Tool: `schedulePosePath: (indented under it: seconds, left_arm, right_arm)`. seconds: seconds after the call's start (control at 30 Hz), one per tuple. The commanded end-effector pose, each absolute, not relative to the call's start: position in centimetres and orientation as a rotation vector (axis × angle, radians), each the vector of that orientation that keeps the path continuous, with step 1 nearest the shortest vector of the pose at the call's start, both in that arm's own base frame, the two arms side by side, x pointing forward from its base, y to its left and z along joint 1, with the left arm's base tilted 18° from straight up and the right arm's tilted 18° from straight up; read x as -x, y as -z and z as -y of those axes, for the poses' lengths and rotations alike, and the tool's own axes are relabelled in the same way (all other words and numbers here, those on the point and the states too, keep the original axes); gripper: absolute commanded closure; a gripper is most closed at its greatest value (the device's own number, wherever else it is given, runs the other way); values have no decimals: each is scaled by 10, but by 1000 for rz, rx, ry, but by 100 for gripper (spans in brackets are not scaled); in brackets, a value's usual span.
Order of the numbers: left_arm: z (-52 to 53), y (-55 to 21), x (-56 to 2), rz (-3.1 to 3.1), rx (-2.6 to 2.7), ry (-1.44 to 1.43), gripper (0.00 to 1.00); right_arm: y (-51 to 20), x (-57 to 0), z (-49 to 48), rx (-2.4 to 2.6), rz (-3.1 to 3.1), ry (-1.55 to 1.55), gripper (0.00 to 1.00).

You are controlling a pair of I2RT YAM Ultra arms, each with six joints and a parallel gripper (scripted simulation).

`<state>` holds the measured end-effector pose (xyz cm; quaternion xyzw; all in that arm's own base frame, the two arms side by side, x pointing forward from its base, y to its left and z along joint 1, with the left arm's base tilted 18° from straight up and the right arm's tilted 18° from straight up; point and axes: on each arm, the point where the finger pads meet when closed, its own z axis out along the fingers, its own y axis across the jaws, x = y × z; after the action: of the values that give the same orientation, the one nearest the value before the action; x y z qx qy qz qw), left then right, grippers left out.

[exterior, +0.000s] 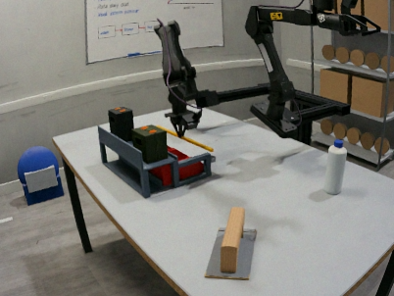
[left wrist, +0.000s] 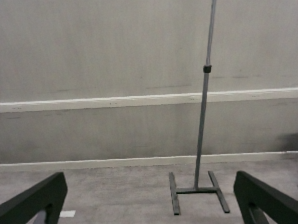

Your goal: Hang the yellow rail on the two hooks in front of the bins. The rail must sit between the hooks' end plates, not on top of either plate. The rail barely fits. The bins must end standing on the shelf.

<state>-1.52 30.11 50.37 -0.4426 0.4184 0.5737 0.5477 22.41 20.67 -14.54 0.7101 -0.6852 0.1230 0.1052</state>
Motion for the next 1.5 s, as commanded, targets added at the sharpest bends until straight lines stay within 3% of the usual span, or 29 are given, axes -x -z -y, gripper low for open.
schedulePosePath:
  seconds: [0.0,1.47]
  left_arm:
    - [-288,-518,18,-954,1011,-1389,0]
    - [-288,-518,18,-954,1011,-1389,0]
  right_arm:
    - [132,-236,-227,-2145,2057,-350,100]
    - [127,-243,-235,-2167,2082,-349,100]
